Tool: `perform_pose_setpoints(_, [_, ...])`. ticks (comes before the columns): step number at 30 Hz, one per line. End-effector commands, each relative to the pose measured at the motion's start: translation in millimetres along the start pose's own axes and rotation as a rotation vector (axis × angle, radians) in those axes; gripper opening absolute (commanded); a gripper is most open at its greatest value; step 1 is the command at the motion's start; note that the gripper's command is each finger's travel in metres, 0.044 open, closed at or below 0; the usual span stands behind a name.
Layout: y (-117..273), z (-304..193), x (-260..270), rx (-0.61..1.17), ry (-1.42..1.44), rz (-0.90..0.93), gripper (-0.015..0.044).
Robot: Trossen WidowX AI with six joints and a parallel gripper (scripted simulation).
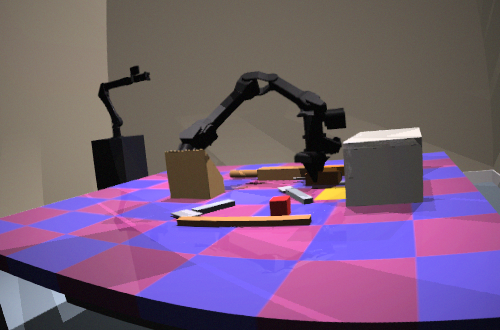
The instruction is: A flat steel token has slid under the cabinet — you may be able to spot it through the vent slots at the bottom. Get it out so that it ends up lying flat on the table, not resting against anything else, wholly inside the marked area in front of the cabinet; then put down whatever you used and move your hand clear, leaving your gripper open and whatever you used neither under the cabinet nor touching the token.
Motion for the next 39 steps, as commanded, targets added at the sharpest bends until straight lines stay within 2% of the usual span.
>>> perform_pose_setpoints(1, [0.1, 5.1, 1.5, 0.001, 0.004, 0.003, 0.0000])
perform_pose_setpoints(39, [-1.7, 14.5, -22.8, 0.001, 0.003, 0.002, 0.0000])
Point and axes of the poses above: the point midway between the two fingers, 35 mm back from their tips, its own y axis back along the fingers, its own x axis across the jaws, z = x × y, the point moved 2 cm from there along y, back along the fingers, and after that the axes turned 15 degrees about -y, right-handed, at the moved point
